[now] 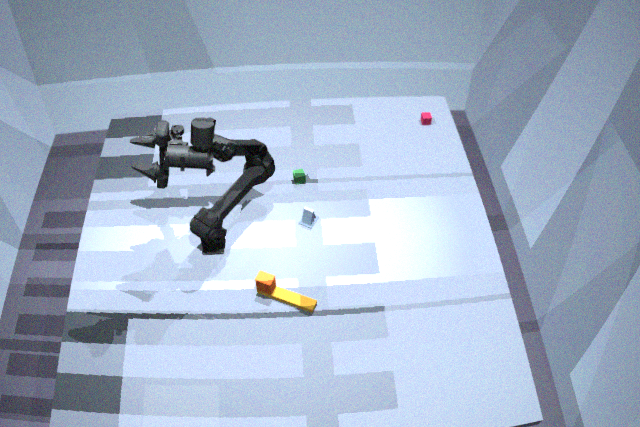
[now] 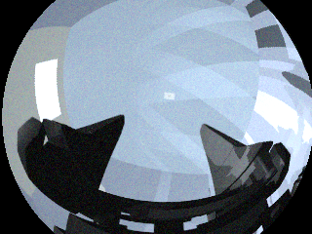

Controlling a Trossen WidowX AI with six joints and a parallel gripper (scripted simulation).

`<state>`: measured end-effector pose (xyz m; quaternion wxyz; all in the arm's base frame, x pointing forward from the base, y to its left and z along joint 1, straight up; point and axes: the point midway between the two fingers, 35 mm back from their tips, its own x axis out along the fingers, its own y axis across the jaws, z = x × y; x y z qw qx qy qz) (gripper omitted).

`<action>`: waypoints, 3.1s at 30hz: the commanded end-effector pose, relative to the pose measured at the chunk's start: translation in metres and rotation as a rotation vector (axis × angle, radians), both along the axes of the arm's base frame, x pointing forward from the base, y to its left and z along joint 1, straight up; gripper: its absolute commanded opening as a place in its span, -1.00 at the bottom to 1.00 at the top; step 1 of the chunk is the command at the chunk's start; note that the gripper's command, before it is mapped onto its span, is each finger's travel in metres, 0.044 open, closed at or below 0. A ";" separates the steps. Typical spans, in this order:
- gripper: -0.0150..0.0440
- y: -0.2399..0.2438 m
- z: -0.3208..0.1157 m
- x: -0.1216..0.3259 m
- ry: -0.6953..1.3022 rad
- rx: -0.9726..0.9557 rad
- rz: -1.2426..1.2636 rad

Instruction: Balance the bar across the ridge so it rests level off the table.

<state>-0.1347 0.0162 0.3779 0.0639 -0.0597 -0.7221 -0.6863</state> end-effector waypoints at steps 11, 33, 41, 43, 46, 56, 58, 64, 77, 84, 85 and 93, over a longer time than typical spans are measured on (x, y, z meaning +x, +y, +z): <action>0.58 -0.054 -0.003 -0.012 -0.064 0.296 0.200; 0.58 -0.177 -0.035 0.011 -0.031 0.994 0.693; 0.58 -0.213 -0.049 0.035 0.049 1.230 0.866; 0.58 -0.221 -0.054 0.043 0.072 1.290 0.914; 0.58 -0.233 -0.061 0.055 0.110 1.378 0.985; 0.58 -0.263 -0.085 0.102 0.271 1.663 1.218; 0.58 -0.267 -0.090 0.112 0.309 1.718 1.264; 0.58 -0.276 -0.106 0.144 0.437 1.876 1.400; 0.58 -0.278 -0.140 0.214 0.774 2.184 1.684; 0.58 -0.269 -0.156 0.251 0.974 2.305 1.819; 0.58 -0.268 -0.158 0.255 1.002 2.319 1.837; 0.58 -0.251 -0.176 0.292 1.247 2.437 1.975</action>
